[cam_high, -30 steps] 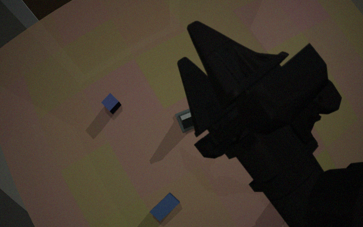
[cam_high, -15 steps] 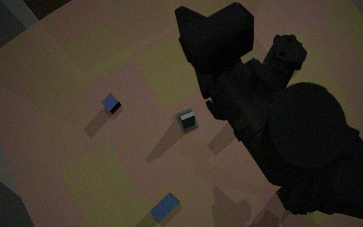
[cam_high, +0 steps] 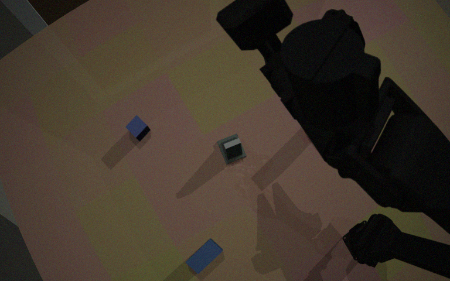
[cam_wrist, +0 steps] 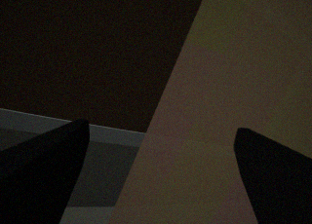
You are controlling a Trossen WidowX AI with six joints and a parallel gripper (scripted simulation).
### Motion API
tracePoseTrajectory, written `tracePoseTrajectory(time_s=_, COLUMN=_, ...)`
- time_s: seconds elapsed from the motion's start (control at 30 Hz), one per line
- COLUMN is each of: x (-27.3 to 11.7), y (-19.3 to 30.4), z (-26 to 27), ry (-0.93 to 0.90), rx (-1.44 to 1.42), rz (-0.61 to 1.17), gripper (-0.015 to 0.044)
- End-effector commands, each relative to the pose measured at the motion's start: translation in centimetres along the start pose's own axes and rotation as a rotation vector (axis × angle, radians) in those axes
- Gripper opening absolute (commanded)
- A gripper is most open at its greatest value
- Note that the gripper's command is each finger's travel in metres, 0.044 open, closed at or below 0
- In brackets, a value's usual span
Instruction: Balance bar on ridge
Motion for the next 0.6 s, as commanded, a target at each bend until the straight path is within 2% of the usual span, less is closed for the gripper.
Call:
tracePoseTrajectory(time_s=0.0, x=1.6, y=-1.0, z=-0.5, ry=0.088, rx=-0.044, rz=-0.018, gripper=0.0315)
tracePoseTrajectory(time_s=0.57, x=6.1, y=-6.1, z=-4.0, ry=0.454, rx=-0.132, rz=-0.038, gripper=0.0315)
Point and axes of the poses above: the point midway between the two fingers, 35 mm back from their tips, its own x axis out along the fingers, its own z axis across the jaws, y = z × x, the point moved 10 cm from there along -x, back along the fingers, and after that the axes turned 9 degrees about x, right-handed, at the moved point
